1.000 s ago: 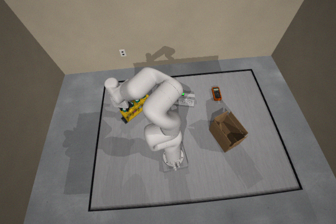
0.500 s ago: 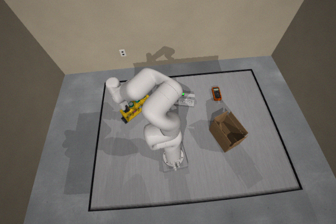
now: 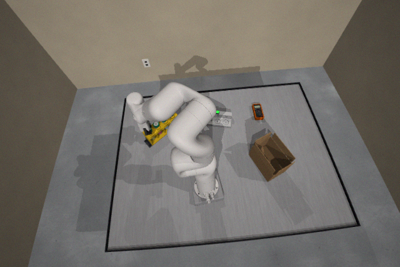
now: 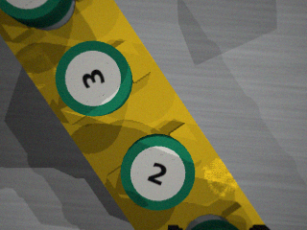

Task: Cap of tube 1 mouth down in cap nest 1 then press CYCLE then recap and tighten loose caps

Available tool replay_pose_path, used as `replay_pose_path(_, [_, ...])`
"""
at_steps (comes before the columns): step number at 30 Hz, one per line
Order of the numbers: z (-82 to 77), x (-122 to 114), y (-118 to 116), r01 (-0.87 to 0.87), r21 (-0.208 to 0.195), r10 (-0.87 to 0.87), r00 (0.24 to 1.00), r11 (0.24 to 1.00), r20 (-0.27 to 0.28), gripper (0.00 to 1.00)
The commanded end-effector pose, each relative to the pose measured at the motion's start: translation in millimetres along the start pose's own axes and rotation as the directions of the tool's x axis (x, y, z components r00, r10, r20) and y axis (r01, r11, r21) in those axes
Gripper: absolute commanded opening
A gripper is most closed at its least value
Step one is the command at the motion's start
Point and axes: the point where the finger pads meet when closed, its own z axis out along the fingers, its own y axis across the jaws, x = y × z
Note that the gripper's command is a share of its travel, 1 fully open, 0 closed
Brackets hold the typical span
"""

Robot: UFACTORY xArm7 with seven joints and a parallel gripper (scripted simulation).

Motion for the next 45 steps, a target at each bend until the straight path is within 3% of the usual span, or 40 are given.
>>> replay_pose_path(1, [-0.7,-1.0,-0.7,-0.194,0.016,0.195,0.98,0.981,-0.032,0.0])
replay_pose_path(7, [-0.7,-1.0,-0.7,-0.194,0.016,0.195,0.98,0.981,-0.032,0.0])
replay_pose_path(8, [-0.7,-1.0,-0.7,-0.194,0.016,0.195,0.98,0.981,-0.032,0.46])
replay_pose_path(20, [-0.7,-1.0,-0.7,-0.194,0.016,0.195,0.98,0.981,-0.032,0.46])
replay_pose_path(24, [-1.3,-1.1,-0.7,0.112,0.006,-0.112,0.993,0.994,-0.035,0.46])
replay_pose_path(29, [-1.3,-1.1,-0.7,0.323,-0.001,-0.323,0.946,0.946,-0.037,0.46])
replay_pose_path(31, [-1.3,-1.1,-0.7,0.323,-0.001,-0.323,0.946,0.946,-0.037,0.46])
replay_pose_path(33, [-1.3,-1.1,-0.7,0.482,-0.008,-0.482,0.875,0.876,-0.036,0.46])
replay_pose_path(38, [-1.3,-1.1,-0.7,0.655,-0.015,-0.655,0.755,0.755,-0.035,0.46])
replay_pose_path(45, [-1.3,-1.1,-0.7,0.859,-0.025,-0.859,0.511,0.512,-0.028,0.46])
